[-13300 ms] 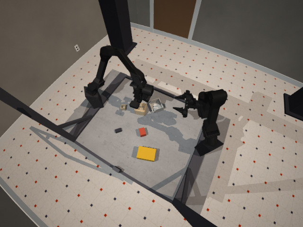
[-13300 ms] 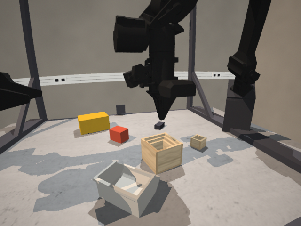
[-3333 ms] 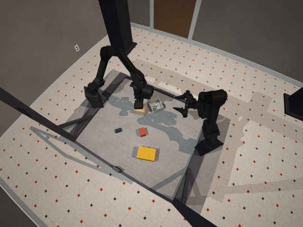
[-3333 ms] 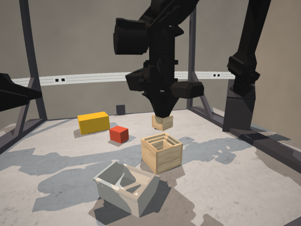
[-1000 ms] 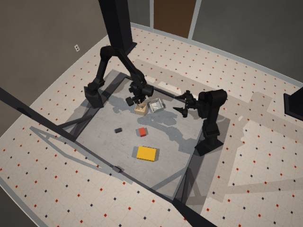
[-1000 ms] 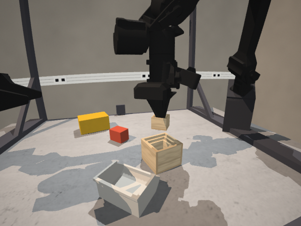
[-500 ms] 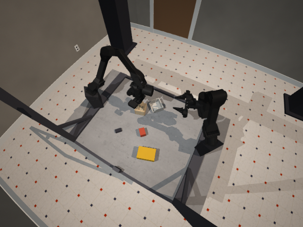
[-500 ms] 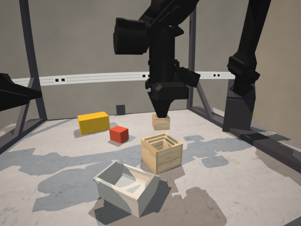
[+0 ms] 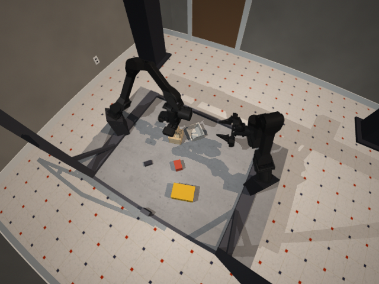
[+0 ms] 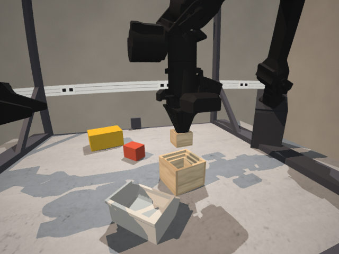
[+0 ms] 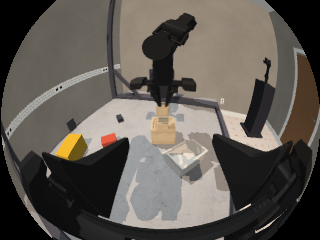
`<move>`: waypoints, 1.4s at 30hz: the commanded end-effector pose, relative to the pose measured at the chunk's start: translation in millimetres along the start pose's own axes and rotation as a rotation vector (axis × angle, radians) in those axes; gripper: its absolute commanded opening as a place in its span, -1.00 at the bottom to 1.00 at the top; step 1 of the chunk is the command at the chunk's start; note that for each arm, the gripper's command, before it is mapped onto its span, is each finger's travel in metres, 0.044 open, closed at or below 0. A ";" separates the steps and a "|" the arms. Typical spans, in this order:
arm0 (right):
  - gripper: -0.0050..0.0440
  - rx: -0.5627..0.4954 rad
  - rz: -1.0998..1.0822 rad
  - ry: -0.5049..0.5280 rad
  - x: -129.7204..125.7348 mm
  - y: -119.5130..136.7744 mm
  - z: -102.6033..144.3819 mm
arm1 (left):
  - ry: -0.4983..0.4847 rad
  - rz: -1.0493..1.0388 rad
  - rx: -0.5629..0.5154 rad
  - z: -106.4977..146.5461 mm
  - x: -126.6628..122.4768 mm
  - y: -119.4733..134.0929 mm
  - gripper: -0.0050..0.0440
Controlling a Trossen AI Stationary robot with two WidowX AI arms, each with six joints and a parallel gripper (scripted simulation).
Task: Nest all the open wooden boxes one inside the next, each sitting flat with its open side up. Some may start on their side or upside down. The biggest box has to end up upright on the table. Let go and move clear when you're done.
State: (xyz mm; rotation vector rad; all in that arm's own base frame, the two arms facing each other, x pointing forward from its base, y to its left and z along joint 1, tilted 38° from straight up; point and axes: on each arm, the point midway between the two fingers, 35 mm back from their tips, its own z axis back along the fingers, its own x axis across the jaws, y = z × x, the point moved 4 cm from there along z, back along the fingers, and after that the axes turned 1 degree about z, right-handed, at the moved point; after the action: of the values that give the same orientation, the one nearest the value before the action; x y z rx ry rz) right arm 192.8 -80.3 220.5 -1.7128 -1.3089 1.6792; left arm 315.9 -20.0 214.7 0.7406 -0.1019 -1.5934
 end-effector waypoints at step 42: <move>0.84 0.001 -0.002 0.000 0.0 0.1 0.5 | 0.024 0.058 -0.016 -44.4 0.6 -2.6 -0.23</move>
State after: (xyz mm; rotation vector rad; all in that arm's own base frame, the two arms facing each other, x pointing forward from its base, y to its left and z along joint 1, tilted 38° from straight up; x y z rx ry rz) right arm 192.8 -80.3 220.5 -1.7128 -1.3089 1.6792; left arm 337.4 -6.3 177.8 0.7375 -0.0819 -1.5396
